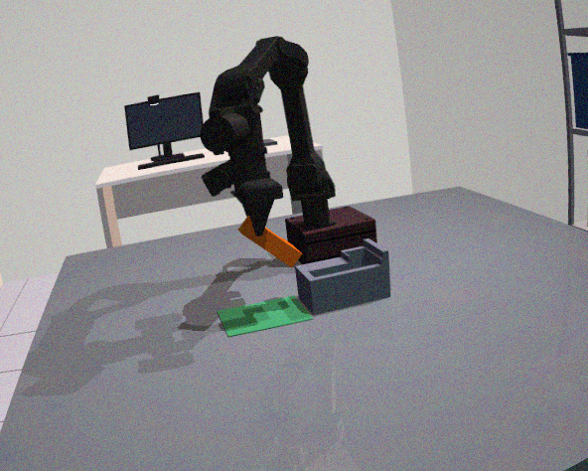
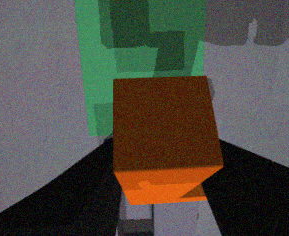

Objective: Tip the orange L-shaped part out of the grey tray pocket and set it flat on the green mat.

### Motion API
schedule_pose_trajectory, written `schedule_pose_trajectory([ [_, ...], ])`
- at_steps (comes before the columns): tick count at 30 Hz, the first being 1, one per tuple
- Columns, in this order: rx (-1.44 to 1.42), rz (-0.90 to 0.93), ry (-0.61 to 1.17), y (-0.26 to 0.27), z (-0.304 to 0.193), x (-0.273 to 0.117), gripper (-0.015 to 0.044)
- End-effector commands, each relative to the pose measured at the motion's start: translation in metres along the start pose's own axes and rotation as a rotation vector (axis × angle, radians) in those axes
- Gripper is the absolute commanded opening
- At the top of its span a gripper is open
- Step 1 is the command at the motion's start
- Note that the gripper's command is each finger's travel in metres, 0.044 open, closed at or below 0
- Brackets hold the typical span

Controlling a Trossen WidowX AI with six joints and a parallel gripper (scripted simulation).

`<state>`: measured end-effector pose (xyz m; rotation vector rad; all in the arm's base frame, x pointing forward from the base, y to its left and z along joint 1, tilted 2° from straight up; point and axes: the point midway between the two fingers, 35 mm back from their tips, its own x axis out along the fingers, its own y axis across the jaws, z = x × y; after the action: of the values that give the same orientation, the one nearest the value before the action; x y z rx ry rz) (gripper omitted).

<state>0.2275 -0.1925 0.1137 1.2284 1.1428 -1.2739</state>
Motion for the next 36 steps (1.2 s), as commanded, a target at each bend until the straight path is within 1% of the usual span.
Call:
schedule_pose_trajectory([
  [1, -0.003, 0.005, 0.0, -0.001, 0.019, -0.001, 0.0],
  [4, -0.003, 0.004, -0.001, -0.002, 0.029, -0.001, 0.0],
  [11, -0.003, 0.004, -0.001, -0.002, 0.03, 0.001, 0.0],
  [36, -0.003, 0.004, -0.001, -0.001, 0.03, 0.039, 0.0],
])
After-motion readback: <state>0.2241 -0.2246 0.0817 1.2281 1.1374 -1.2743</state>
